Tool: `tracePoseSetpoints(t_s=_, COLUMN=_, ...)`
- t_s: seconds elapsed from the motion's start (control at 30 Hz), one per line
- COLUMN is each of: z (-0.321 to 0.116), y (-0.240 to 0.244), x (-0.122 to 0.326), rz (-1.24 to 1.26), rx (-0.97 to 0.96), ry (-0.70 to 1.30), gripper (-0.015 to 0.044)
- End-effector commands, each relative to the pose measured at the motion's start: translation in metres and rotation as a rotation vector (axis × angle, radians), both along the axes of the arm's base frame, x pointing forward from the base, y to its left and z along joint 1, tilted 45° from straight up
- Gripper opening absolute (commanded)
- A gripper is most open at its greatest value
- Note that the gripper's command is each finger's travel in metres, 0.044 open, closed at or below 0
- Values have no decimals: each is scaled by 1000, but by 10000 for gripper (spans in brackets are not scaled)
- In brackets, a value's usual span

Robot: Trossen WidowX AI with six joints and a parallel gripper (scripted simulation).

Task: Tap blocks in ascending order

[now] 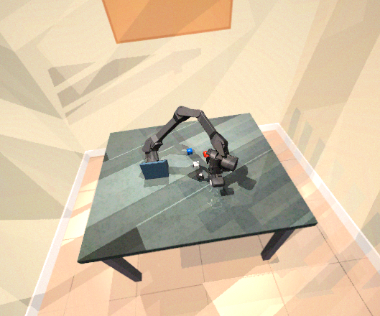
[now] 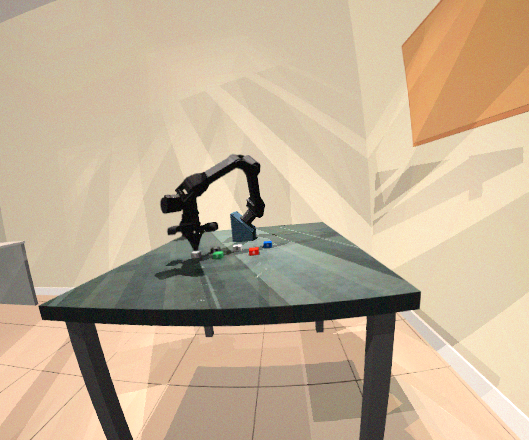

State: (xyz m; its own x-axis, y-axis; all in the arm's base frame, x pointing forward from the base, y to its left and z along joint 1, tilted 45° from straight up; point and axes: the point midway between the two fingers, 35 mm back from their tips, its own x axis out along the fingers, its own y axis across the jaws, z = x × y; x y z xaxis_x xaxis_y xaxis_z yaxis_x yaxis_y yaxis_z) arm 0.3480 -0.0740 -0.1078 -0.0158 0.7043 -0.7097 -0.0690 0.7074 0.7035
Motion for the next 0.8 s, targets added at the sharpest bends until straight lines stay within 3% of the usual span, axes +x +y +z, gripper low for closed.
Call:
tracePoseSetpoints(t_s=0.0, z=11, y=-13, x=2, rz=-4, rx=-9, ry=-13, gripper=20)
tracePoseSetpoints(t_s=0.13, z=18, y=-20, x=3, rz=-4, rx=-10, ry=-13, gripper=20)
tracePoseSetpoints(t_s=0.3, z=67, y=-68, x=3, rz=-4, rx=-12, ry=-12, gripper=20)
tracePoseSetpoints(t_s=0.43, z=69, y=-69, x=2, rz=-4, rx=-12, ry=-12, gripper=20)
tracePoseSetpoints(t_s=0.77, z=139, y=-12, x=-45, rz=-4, rx=-9, ry=-8, gripper=20)
